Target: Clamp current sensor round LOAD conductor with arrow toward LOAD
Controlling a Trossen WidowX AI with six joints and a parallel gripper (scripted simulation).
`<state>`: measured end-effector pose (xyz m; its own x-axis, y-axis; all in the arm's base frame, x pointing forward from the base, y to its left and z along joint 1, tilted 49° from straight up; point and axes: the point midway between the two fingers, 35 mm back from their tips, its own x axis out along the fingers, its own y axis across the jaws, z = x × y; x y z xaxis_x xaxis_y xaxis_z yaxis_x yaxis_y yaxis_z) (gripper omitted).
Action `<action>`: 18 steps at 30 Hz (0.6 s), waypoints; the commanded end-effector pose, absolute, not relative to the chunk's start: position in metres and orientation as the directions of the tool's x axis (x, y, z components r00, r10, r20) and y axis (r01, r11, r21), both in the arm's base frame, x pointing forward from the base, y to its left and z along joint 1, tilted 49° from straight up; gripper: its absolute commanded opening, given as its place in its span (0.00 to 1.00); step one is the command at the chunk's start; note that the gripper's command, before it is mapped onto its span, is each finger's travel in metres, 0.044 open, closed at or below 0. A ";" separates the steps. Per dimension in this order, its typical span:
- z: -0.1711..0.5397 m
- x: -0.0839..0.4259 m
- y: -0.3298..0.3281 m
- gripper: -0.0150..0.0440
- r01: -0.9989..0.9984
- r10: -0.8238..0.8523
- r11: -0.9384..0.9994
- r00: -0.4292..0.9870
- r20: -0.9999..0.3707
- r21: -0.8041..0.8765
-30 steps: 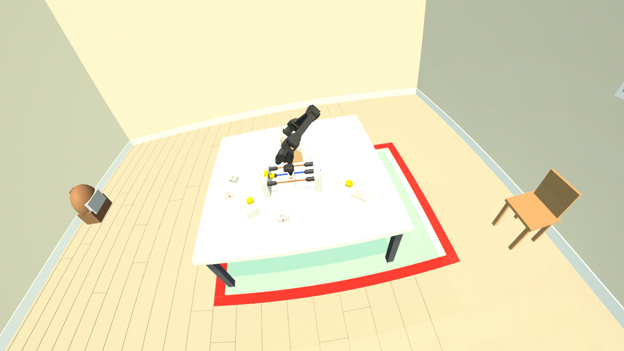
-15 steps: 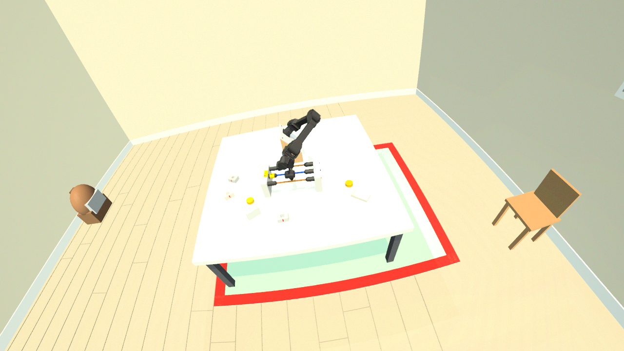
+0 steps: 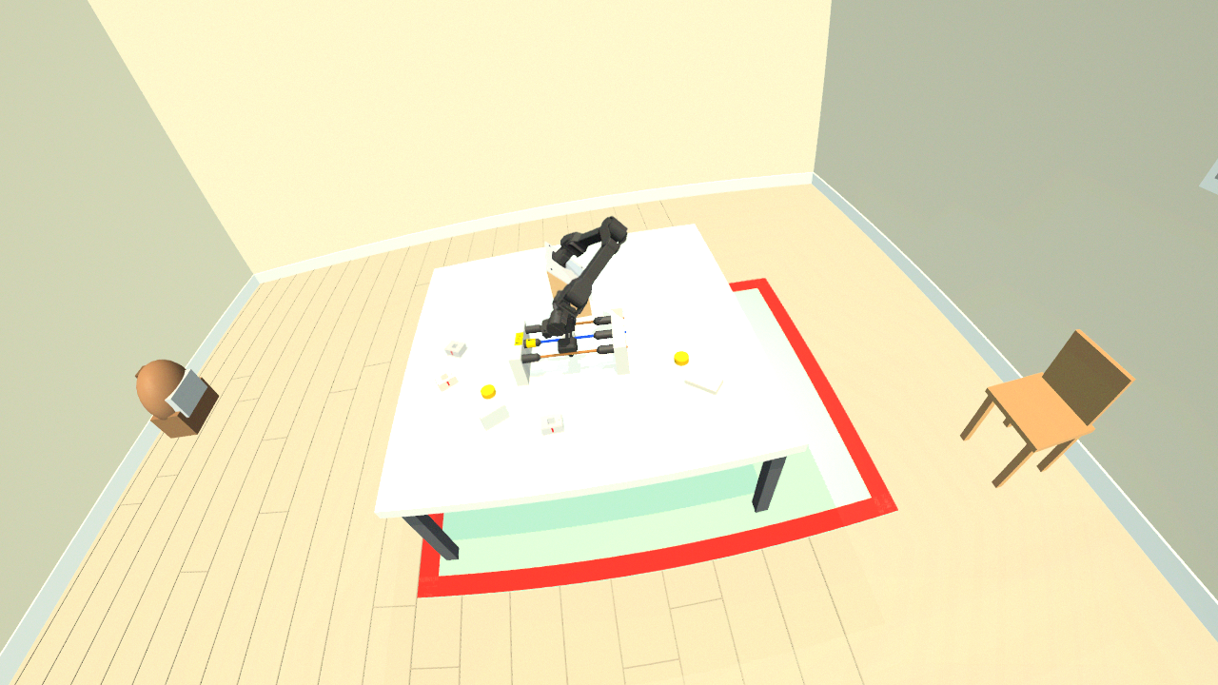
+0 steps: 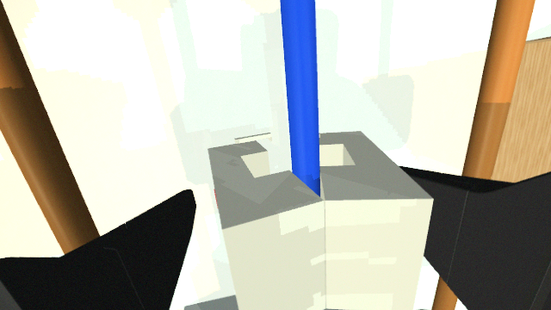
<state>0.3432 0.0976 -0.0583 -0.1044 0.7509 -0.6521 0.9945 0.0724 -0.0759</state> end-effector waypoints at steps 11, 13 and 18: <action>-0.061 0.341 0.099 0.94 0.994 0.751 0.074 -0.109 -0.651 -0.082; -0.061 0.341 0.099 0.92 0.994 0.751 0.074 -0.109 -0.651 -0.082; -0.061 0.341 0.099 0.86 0.994 0.751 0.074 -0.109 -0.651 -0.082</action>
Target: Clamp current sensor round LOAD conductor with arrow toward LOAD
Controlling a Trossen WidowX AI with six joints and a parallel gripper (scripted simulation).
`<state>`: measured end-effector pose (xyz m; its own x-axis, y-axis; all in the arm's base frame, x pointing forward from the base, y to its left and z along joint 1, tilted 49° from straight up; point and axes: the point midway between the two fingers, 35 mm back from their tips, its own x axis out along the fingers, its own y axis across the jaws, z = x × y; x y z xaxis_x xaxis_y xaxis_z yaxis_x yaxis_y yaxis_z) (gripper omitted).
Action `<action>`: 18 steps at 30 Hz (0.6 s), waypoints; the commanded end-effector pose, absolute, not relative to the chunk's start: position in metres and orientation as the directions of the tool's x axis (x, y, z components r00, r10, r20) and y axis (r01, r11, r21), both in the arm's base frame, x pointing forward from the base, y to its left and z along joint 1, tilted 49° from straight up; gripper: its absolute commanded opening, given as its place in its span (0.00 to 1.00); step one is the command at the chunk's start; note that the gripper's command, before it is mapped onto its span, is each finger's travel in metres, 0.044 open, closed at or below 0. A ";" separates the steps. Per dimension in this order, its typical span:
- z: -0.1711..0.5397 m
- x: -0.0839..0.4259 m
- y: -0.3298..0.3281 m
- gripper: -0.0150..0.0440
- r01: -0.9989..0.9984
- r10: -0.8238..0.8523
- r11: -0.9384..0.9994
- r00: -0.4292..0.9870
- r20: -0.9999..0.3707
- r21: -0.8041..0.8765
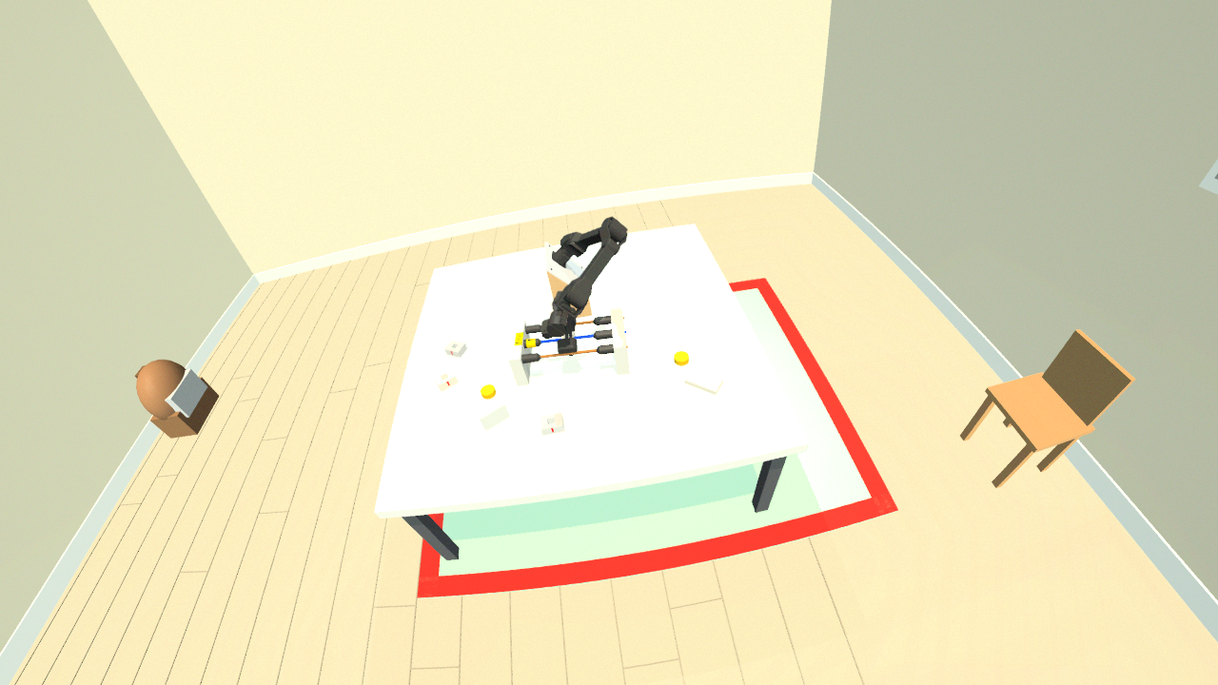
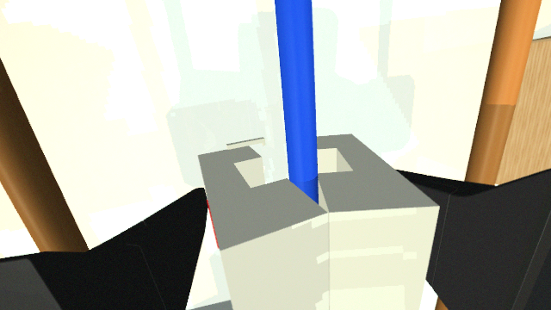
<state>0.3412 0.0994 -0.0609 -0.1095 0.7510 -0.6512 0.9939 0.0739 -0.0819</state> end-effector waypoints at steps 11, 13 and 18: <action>-0.061 0.341 0.099 0.74 0.994 0.751 0.074 -0.109 -0.651 -0.082; -0.061 0.341 0.099 0.65 0.994 0.751 0.074 -0.109 -0.651 -0.082; -0.061 0.341 0.099 0.43 0.994 0.751 0.074 -0.109 -0.651 -0.082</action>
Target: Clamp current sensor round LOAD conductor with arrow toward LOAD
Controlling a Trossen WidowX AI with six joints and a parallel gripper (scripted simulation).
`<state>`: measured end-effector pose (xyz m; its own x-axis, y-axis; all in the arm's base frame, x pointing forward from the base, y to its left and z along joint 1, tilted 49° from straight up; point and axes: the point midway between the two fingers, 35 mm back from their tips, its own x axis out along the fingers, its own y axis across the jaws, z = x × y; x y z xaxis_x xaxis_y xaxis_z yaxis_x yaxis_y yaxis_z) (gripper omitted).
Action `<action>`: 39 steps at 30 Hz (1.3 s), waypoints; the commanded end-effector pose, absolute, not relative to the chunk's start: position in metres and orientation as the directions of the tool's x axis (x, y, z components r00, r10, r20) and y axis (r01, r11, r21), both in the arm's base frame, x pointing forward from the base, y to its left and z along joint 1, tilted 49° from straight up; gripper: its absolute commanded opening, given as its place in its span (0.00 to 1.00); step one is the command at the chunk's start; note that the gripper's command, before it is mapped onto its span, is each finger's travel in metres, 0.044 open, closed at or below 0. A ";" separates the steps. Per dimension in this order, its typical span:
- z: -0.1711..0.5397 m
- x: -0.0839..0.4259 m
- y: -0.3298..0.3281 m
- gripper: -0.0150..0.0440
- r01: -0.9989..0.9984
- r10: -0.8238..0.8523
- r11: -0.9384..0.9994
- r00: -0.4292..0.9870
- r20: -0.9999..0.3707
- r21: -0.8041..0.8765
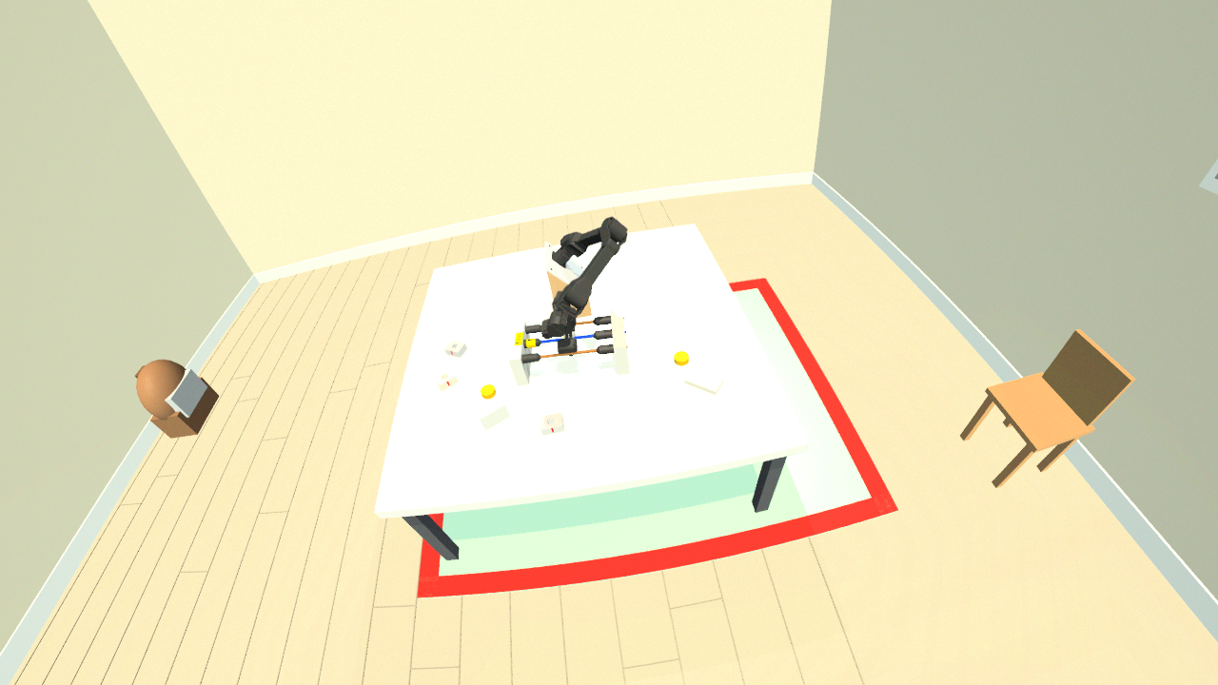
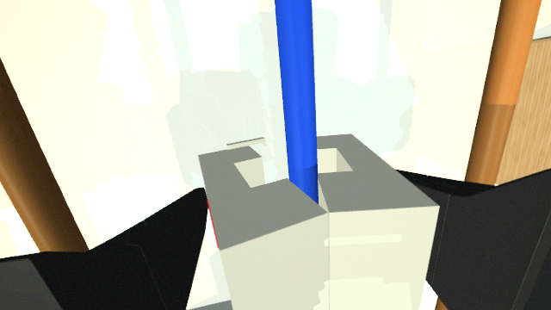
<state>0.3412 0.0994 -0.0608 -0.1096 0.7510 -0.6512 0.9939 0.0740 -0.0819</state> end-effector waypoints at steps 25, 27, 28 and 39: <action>-0.061 0.341 0.099 0.25 0.994 0.751 0.074 -0.109 -0.651 -0.082; -0.061 0.341 0.099 0.25 0.994 0.751 0.074 -0.109 -0.651 -0.082; -0.061 0.341 0.099 0.25 0.994 0.751 0.074 -0.109 -0.651 -0.082; -0.061 0.341 0.099 0.25 0.994 0.751 0.074 -0.109 -0.651 -0.082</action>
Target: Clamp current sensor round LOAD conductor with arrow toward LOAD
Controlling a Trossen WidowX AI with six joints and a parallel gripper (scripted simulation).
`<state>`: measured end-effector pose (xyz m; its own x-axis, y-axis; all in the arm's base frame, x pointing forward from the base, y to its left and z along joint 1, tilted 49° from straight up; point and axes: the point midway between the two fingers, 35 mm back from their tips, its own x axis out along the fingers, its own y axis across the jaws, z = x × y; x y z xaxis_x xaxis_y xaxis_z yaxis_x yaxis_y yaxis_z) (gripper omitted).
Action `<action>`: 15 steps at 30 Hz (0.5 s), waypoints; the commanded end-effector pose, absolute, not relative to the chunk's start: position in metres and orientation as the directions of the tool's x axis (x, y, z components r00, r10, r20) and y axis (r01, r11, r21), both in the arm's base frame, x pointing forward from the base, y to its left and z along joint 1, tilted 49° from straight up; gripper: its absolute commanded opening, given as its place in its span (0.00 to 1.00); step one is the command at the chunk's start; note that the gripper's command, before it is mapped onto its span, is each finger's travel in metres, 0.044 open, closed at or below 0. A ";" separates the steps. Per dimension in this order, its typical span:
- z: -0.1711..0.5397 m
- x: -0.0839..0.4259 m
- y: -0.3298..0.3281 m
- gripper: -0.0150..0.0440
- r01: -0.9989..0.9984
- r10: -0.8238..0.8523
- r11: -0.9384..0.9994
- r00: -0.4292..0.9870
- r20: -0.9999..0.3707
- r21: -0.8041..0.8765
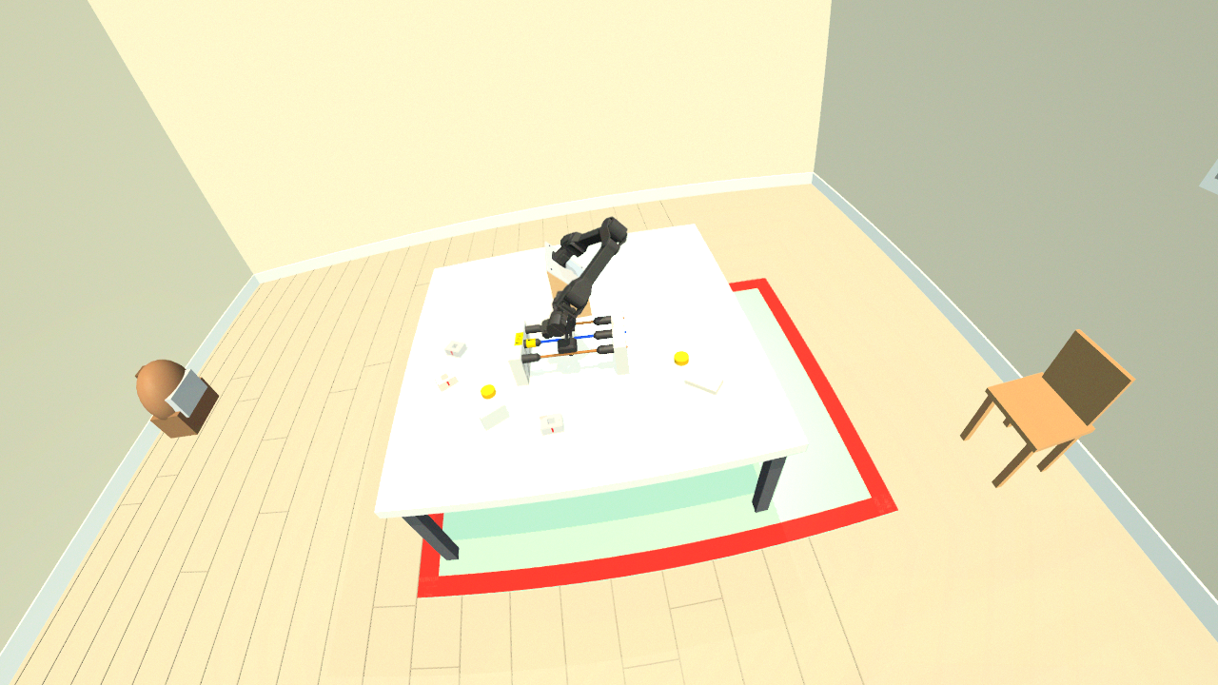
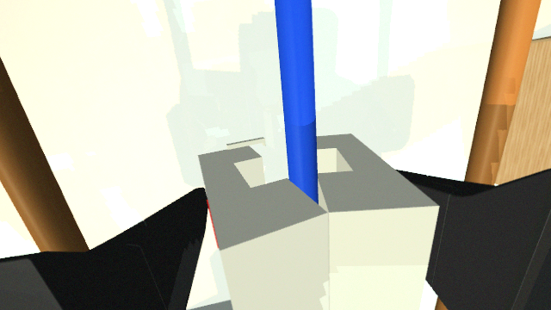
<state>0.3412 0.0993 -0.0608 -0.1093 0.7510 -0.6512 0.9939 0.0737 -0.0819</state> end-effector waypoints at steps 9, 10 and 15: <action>-0.061 0.341 0.099 0.25 0.994 0.751 0.074 -0.109 -0.651 -0.082; -0.061 0.341 0.099 0.25 0.994 0.751 0.074 -0.109 -0.651 -0.082; -0.060 0.341 0.099 0.25 0.994 0.751 0.071 -0.106 -0.651 -0.080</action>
<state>0.3413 0.0993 -0.0608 -0.1092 0.7510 -0.6512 0.9939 0.0736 -0.0819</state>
